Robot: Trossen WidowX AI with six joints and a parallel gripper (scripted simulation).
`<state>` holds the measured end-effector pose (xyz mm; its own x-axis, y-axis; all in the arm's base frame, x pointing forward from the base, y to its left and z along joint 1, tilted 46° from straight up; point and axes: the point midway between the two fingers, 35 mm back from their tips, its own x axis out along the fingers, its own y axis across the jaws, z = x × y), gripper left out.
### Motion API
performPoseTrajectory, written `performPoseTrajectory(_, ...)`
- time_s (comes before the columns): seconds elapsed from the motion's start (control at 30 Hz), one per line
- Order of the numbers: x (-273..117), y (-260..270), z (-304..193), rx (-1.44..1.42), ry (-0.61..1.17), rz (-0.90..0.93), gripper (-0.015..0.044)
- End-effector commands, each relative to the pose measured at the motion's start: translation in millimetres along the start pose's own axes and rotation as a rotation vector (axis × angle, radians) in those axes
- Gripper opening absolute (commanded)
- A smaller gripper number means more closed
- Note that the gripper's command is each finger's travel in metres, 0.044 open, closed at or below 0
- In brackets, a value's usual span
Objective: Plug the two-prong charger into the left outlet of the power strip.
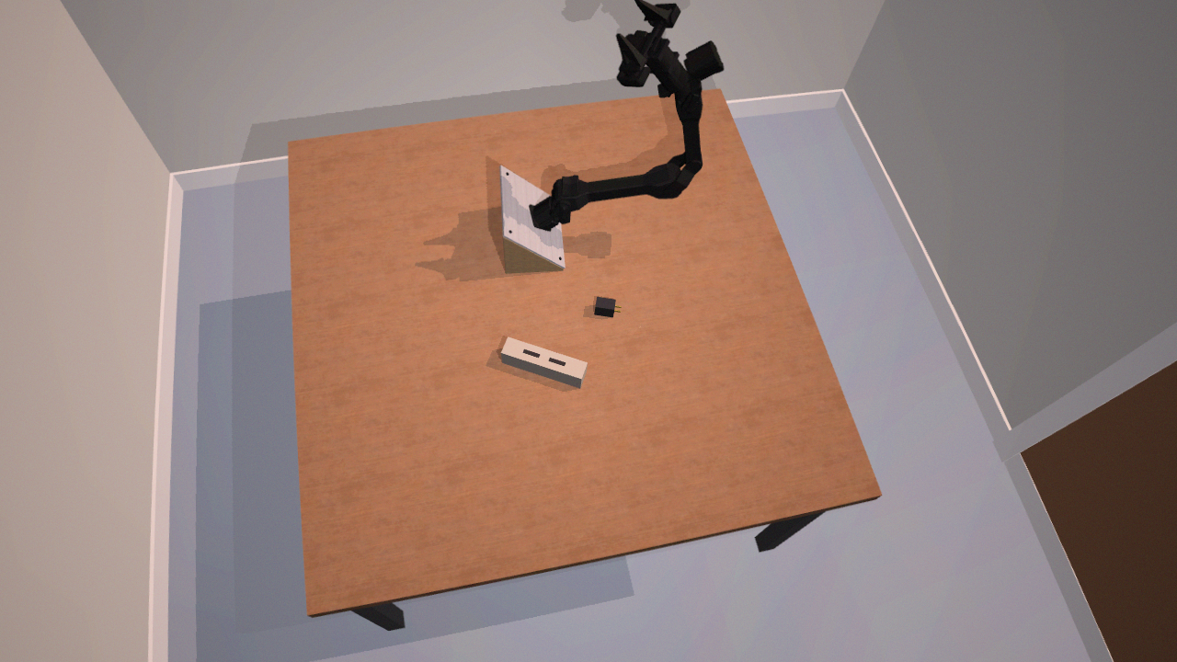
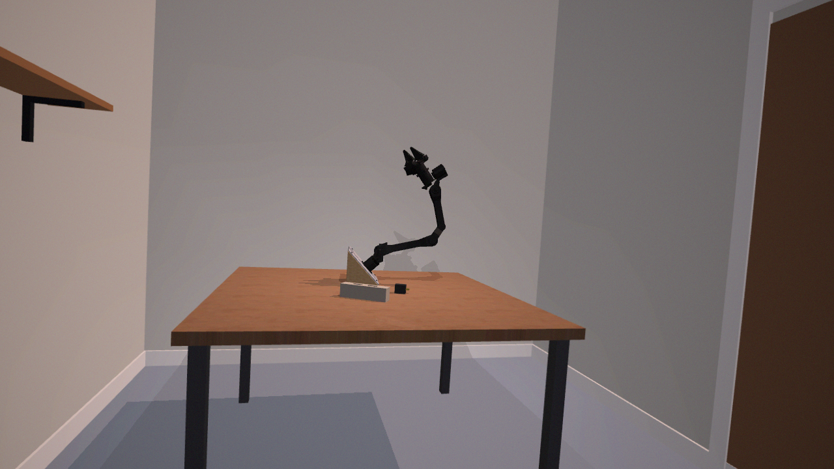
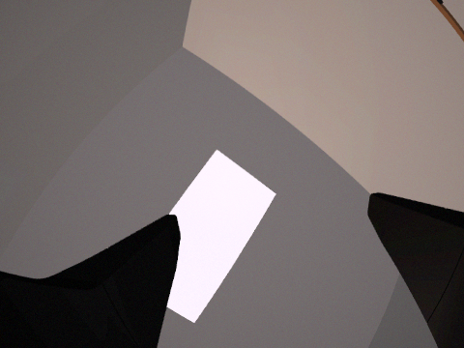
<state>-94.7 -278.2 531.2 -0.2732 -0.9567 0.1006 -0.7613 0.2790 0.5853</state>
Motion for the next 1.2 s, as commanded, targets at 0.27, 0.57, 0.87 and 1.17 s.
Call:
performPoseTrajectory(0.27,12,-39,3,-0.165,0.015,-0.144,0.0440)
performPoseTrajectory(0.57,18,-86,5,-0.372,0.062,-0.301,0.0440)
performPoseTrajectory(0.87,17,-133,7,-0.580,0.142,-0.451,0.0440)
performPoseTrajectory(1.17,11,-178,9,-0.788,0.254,-0.587,0.0440)
